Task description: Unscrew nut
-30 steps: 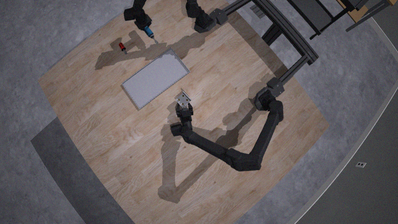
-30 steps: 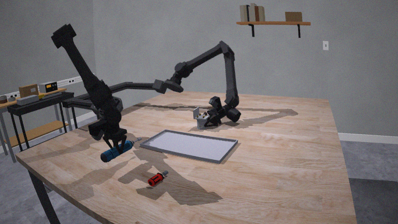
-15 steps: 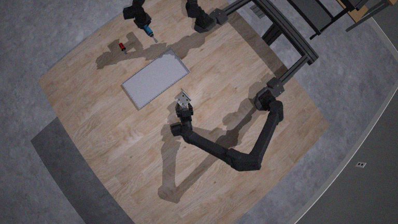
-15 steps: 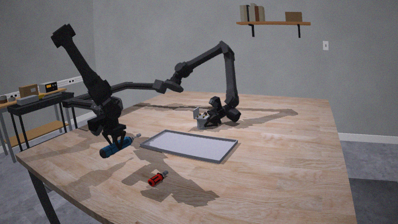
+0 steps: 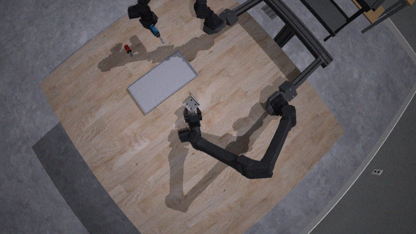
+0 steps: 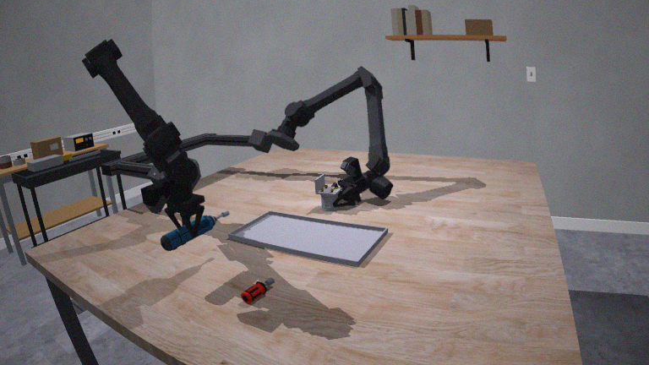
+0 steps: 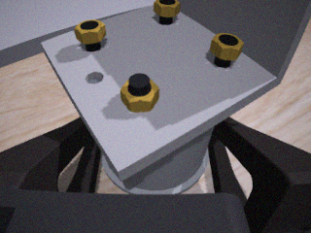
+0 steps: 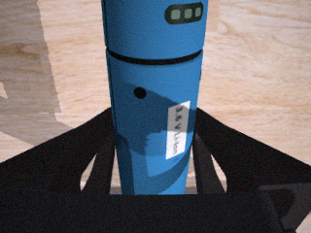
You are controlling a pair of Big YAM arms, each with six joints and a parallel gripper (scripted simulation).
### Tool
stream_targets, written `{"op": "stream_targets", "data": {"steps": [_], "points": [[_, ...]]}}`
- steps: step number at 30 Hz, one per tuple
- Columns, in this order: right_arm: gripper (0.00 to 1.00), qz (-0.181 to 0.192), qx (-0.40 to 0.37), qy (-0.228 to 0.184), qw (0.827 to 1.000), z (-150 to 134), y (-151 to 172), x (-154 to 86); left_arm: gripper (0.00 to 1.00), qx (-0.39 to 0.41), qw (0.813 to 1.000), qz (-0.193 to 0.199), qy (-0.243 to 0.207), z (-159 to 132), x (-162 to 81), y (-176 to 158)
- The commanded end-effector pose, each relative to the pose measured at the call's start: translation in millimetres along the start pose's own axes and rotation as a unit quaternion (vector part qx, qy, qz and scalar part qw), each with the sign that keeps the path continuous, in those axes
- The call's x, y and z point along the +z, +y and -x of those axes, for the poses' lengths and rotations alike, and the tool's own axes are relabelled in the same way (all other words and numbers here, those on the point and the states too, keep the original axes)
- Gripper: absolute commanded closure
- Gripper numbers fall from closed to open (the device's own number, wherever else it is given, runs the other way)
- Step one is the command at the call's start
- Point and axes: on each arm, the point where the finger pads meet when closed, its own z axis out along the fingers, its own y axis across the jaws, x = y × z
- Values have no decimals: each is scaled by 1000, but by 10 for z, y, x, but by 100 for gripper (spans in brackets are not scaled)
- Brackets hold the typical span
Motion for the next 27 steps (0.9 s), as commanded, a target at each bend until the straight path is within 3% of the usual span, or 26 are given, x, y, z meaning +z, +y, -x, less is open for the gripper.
{"op": "stream_targets", "data": {"steps": [1, 27], "points": [[58, 27, 16, -12, 999, 158, 204, -242, 41, 16, 1000, -7, 4, 141, 85, 25], [58, 28, 18, -11, 999, 159, 193, -607, 41, 16, 1000, -7, 4, 141, 85, 25]]}}
